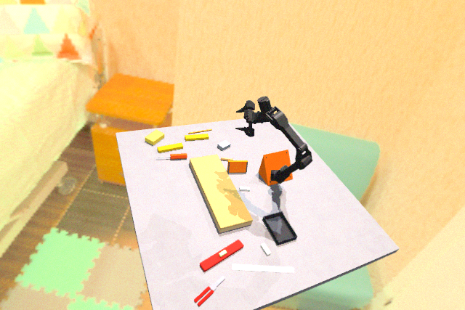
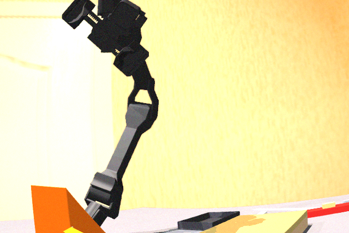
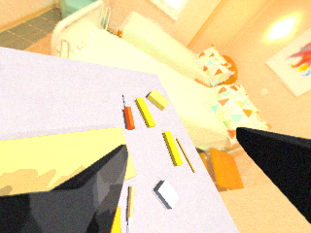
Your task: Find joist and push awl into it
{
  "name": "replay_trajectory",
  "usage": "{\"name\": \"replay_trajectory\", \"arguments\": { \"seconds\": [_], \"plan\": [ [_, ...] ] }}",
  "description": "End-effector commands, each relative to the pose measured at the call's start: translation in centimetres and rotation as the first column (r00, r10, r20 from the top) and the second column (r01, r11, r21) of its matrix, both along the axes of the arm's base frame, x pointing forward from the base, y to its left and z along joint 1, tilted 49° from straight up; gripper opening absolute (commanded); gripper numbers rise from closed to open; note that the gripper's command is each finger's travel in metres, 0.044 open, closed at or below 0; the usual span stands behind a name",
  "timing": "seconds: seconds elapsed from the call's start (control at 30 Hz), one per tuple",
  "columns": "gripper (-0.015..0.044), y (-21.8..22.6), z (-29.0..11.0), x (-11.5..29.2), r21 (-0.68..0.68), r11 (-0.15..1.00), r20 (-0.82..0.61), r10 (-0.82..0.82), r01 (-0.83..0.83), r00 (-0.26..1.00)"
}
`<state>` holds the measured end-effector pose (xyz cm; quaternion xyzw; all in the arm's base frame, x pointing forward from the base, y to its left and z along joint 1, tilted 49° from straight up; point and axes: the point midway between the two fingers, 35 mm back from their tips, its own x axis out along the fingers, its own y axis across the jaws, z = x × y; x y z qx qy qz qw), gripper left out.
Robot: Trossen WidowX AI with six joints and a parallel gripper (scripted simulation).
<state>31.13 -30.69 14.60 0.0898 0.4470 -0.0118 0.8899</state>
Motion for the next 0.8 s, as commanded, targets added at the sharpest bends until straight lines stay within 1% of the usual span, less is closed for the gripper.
{"name": "replay_trajectory", "arguments": {
  "seconds": [0.0,0.17,0.33,0.57,0.77],
  "plan": [
    [0.044,2.3,-7.0,-0.9,0.013,0.952,-0.111,0.307,-0.307,0.945],
    [0.044,4.2,-11.0,-1.8,0.043,0.857,-0.138,0.515,-0.514,0.846],
    [0.044,6.3,-14.7,-3.0,0.081,0.713,-0.123,0.701,-0.696,0.703],
    [0.044,9.7,-19.1,-5.1,0.116,0.447,-0.031,0.894,-0.887,0.447],
    [0.044,12.9,-22.0,-7.3,0.101,0.191,0.104,0.974,-0.976,0.201]
  ]
}}
